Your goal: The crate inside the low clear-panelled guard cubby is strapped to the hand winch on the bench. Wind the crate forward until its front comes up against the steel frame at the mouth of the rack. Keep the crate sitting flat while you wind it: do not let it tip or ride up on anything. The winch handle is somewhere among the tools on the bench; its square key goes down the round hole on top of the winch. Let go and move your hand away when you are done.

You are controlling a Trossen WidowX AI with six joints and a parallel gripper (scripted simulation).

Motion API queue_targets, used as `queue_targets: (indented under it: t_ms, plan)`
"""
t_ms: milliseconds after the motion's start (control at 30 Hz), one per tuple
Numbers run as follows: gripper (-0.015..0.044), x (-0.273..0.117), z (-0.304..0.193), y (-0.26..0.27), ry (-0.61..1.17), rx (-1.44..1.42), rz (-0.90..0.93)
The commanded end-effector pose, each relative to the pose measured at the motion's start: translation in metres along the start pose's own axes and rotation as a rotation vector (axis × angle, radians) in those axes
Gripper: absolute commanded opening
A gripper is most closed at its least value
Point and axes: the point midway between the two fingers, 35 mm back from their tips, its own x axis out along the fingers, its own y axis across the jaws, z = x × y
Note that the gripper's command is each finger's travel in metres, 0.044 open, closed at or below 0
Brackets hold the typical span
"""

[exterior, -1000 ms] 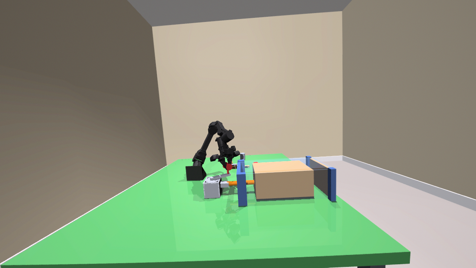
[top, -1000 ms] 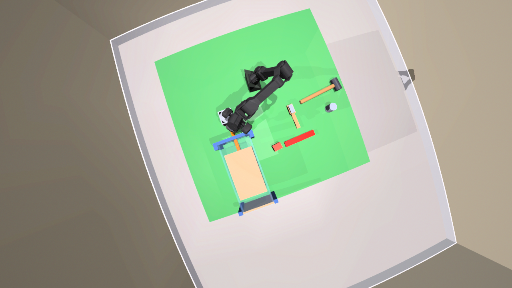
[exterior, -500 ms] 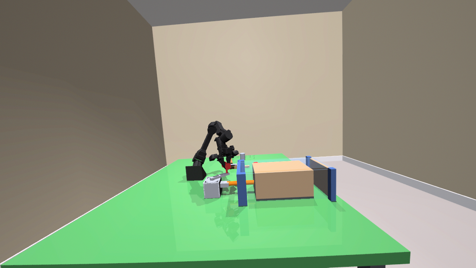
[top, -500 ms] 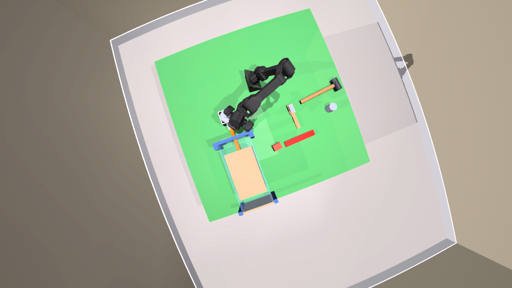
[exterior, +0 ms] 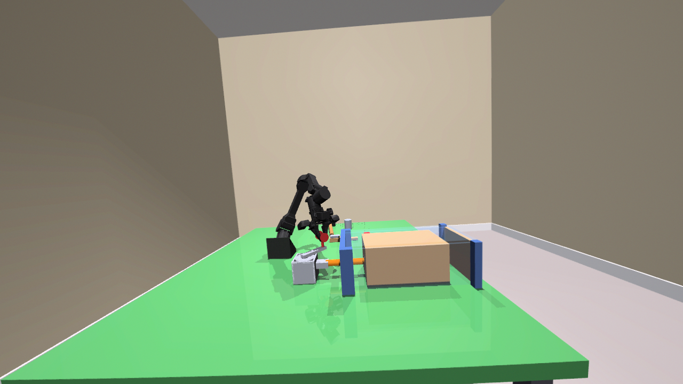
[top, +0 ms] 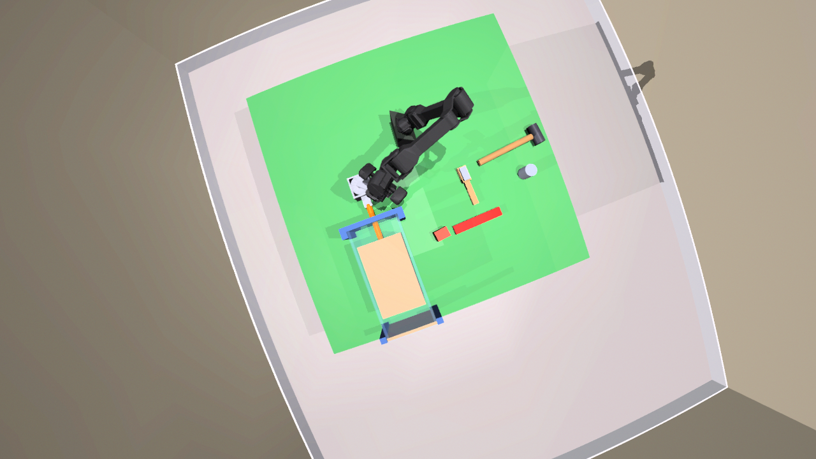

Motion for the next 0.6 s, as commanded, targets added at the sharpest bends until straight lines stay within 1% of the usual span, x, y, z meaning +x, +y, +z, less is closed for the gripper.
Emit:
queue_targets:
  t_ms: [0, 567]
  plan:
    - [0.0, -0.003, -0.013, -0.005, 0.023, 0.013, -0.004]
    - [0.0, -0.011, -0.03, -0.017, 0.023, 0.014, -0.005]
